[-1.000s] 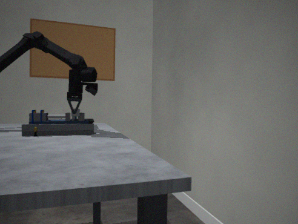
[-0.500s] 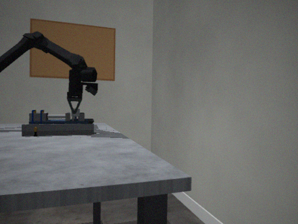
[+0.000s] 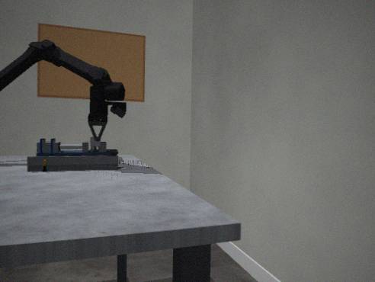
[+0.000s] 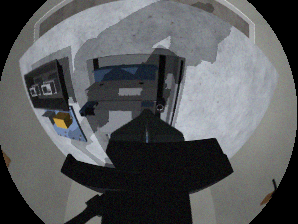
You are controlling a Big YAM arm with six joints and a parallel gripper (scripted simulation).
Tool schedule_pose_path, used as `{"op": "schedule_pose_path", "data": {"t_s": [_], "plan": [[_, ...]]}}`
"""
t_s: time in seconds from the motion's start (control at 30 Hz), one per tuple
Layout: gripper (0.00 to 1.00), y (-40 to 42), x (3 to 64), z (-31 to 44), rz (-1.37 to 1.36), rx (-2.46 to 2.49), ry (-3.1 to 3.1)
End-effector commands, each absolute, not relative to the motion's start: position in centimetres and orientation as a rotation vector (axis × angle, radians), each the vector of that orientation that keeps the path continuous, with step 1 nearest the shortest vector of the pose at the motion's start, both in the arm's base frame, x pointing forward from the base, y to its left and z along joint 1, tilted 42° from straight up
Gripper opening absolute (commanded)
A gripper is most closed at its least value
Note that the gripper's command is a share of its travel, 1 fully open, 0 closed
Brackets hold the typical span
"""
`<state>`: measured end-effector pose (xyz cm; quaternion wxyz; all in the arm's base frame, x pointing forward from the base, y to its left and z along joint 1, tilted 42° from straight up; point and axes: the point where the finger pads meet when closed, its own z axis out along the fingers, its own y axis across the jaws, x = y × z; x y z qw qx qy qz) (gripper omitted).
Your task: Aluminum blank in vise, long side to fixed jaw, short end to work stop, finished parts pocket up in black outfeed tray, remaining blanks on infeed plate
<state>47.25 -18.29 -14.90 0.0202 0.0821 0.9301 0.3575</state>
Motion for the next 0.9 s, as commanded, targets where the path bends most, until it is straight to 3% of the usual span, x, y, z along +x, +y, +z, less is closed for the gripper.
{"op": "schedule_pose_path", "data": {"t_s": [0.0,0.87], "plan": [[0.00,-20.2,47.0,-15.4,1.111,0.288,2.875],[0.00,-22.9,47.3,-12.1,1.080,0.278,2.862]]}}
